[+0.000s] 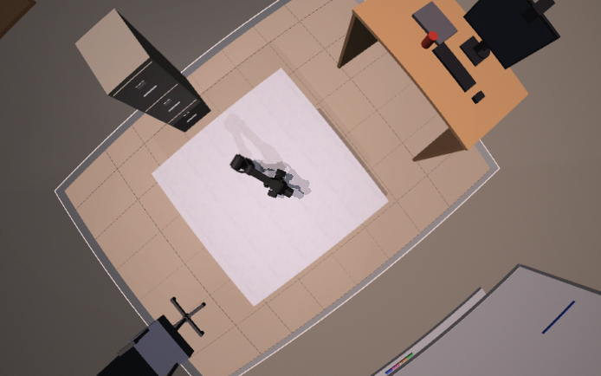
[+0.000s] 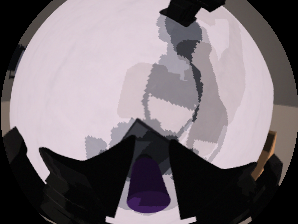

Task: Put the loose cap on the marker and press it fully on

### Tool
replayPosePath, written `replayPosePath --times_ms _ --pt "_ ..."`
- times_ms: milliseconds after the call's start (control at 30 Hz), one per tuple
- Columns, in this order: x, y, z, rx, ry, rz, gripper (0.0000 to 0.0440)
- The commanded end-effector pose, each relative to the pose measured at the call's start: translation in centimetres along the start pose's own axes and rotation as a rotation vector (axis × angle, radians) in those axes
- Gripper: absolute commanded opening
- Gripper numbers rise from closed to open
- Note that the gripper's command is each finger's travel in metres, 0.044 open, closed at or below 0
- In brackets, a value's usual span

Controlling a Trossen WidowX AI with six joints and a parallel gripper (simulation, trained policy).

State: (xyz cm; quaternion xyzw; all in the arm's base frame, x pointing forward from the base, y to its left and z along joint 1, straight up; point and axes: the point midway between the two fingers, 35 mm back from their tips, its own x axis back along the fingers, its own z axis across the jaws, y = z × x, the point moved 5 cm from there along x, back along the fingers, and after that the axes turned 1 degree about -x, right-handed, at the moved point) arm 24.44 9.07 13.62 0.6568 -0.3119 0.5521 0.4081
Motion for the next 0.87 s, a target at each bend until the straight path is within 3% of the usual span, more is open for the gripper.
replayPosePath --times_ms 0,300,833 --pt "0.2 0.5 -0.1 0.012 -0.008 0.002 0.0207" --pt "0.5 1.1 -0.2 0.034 -0.005 0.035 0.0434" --pt "4.6 1.5 -0.2 0.039 0.017 0.167 0.044"
